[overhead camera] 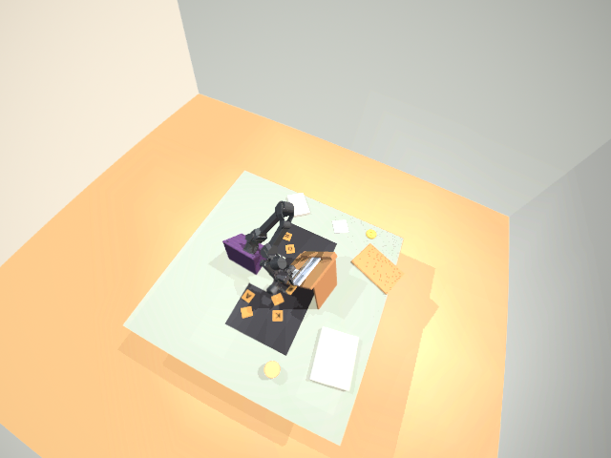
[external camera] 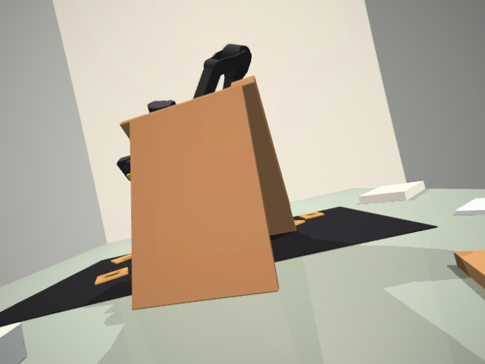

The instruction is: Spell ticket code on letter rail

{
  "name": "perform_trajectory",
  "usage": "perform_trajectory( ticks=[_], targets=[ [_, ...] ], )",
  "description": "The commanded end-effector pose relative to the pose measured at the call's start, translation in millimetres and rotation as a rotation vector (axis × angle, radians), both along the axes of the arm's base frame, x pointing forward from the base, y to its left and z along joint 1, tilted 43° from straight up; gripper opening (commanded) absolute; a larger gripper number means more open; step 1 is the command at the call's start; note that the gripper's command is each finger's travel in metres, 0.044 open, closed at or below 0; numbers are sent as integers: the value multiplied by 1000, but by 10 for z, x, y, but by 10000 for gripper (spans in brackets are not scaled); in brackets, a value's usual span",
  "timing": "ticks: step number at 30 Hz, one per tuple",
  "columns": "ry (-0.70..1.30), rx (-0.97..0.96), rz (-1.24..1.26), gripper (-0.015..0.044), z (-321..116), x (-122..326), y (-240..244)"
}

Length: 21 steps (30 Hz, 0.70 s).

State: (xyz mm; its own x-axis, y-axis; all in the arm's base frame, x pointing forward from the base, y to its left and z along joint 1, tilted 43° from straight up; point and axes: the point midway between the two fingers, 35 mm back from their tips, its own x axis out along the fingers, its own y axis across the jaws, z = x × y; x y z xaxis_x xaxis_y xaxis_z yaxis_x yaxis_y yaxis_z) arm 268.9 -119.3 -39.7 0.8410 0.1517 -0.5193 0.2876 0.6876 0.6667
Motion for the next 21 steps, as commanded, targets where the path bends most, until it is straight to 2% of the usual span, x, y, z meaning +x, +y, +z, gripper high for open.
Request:
perform_trajectory(
  ticks=[1, 21],
  targets=[
    [0, -1, -5, 0, 19, 4, 9],
    [0, -1, -5, 0, 86, 33, 80]
  ],
)
